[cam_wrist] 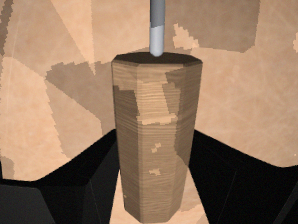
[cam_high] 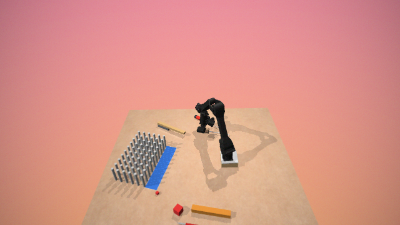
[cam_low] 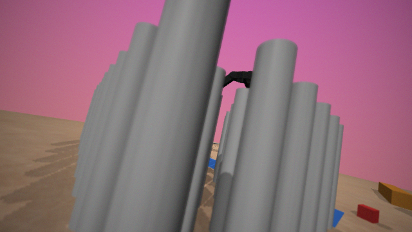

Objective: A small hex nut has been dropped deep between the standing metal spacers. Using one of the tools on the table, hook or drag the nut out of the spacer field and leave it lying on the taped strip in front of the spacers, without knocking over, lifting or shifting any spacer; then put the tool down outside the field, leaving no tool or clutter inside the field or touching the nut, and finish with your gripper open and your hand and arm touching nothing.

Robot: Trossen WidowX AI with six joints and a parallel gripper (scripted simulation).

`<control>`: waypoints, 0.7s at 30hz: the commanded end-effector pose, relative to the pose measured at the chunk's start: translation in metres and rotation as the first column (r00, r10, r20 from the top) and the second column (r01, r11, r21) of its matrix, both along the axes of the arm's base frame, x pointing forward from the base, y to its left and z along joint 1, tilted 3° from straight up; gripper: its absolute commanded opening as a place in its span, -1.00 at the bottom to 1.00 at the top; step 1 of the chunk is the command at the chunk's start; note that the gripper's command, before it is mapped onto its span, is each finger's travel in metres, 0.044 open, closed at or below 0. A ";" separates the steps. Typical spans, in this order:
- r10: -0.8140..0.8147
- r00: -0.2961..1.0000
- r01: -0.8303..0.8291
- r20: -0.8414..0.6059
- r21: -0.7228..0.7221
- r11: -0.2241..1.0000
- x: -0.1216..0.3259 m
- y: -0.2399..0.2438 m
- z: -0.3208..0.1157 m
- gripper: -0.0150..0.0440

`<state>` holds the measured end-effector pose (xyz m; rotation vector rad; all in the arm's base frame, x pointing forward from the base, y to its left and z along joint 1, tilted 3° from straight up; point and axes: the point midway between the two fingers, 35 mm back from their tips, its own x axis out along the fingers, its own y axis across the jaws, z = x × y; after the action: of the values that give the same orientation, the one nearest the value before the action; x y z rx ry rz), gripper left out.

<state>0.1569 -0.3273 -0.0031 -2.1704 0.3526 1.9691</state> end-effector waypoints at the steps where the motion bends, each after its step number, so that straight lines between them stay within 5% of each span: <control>1: 0.000 1.000 0.000 -0.001 0.002 1.000 -0.001 0.003 -0.006 -0.49; 21: 0.001 1.000 0.001 0.025 -0.056 0.998 -0.001 0.003 -0.006 -0.49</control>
<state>0.1571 -0.3277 -0.0034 -2.2325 0.4142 1.9512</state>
